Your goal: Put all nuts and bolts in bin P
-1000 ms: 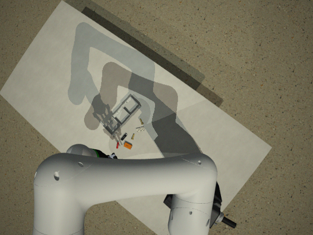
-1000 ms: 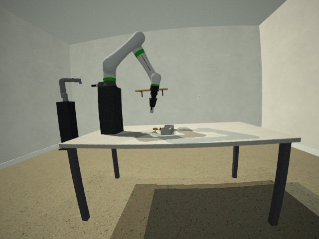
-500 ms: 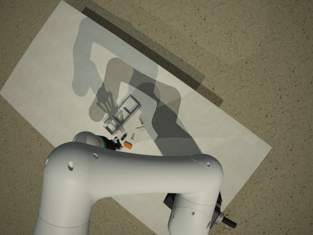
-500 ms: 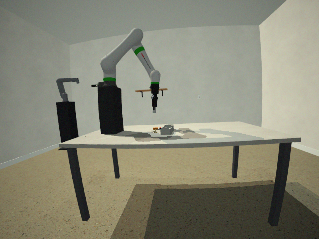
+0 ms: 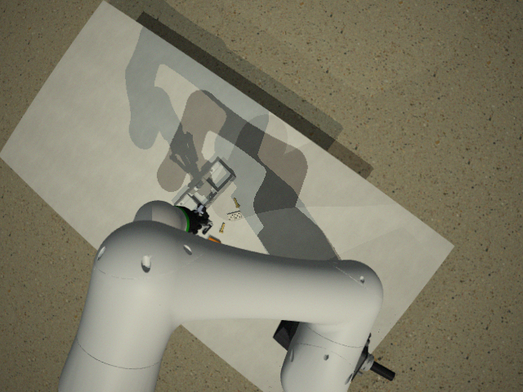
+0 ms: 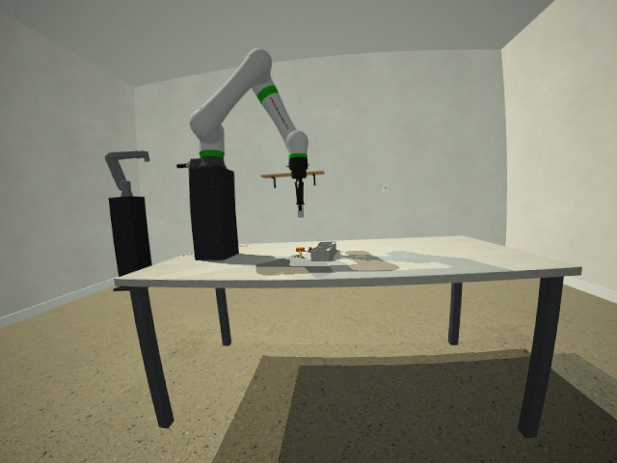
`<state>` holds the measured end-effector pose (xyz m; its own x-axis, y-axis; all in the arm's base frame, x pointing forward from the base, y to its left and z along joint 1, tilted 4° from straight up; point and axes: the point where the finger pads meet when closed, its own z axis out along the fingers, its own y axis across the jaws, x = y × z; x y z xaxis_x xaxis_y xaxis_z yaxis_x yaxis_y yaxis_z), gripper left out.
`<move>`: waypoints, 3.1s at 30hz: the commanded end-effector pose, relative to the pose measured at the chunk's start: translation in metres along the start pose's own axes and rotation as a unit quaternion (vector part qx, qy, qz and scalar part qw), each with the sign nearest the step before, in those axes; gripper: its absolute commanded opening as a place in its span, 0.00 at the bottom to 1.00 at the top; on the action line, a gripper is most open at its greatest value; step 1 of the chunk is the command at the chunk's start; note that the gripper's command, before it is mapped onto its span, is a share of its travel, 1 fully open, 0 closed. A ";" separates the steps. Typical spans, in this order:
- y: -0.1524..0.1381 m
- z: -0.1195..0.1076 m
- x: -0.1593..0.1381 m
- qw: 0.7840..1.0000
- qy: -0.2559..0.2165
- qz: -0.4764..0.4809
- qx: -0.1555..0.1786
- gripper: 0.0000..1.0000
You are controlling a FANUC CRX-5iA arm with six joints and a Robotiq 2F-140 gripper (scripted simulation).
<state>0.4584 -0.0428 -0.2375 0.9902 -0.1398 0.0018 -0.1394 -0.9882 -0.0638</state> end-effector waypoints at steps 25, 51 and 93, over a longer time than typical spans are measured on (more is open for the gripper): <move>0.083 0.072 0.066 0.988 0.001 0.152 0.002 0.05; 0.126 0.145 0.100 0.988 0.001 0.152 0.002 0.05; 0.126 0.170 0.101 0.988 0.001 0.152 0.002 0.05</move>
<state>0.5421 -0.1701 -0.4149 0.9028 -0.4298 -0.0160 -0.4299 -0.9005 -0.0658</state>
